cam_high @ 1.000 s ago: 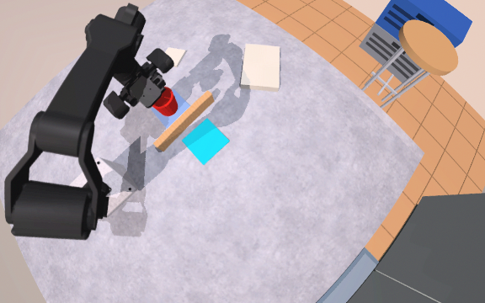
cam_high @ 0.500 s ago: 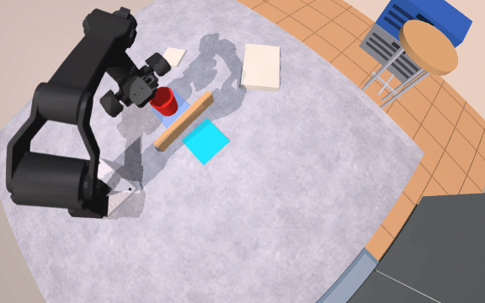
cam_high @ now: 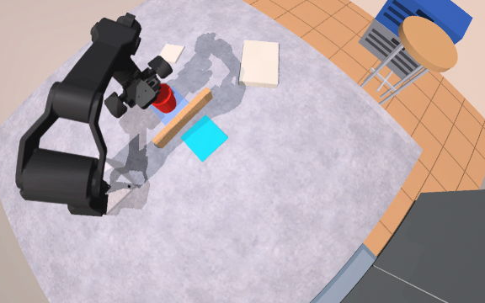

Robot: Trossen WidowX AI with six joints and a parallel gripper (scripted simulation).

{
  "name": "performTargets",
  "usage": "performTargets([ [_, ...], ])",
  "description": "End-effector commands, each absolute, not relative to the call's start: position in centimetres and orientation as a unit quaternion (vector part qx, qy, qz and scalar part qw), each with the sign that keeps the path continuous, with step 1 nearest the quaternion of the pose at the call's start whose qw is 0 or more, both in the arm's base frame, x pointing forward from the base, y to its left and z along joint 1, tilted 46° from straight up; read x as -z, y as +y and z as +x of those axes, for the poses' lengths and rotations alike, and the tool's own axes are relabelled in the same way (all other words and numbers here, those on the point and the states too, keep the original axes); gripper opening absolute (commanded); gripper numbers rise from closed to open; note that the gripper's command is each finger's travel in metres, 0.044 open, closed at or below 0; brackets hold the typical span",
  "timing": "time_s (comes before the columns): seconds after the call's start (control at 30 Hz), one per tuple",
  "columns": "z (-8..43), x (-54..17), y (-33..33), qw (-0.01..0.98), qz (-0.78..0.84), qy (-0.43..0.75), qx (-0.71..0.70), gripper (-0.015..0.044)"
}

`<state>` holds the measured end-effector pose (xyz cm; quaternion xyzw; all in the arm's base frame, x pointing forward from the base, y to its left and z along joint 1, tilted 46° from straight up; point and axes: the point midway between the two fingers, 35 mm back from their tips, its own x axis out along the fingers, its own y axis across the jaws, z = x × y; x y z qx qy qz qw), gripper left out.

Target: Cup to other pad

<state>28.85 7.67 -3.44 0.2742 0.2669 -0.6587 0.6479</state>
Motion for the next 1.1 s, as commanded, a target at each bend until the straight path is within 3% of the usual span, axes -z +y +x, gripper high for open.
performTargets([
  [0.0, 28.8, 3.9, 7.1, 0.65, 0.27, 0.268, 0.658, 0.0148],
  [0.77, 28.5, 6.0, 4.8, 0.65, 0.269, 0.266, 0.659, 0.0148],
  [0.87, 28.6, 5.9, 5.0, 0.648, 0.273, 0.266, 0.66, 0.0069],
  [1.07, 28.6, 5.9, 5.0, 0.648, 0.273, 0.266, 0.66, 0.0029],
])
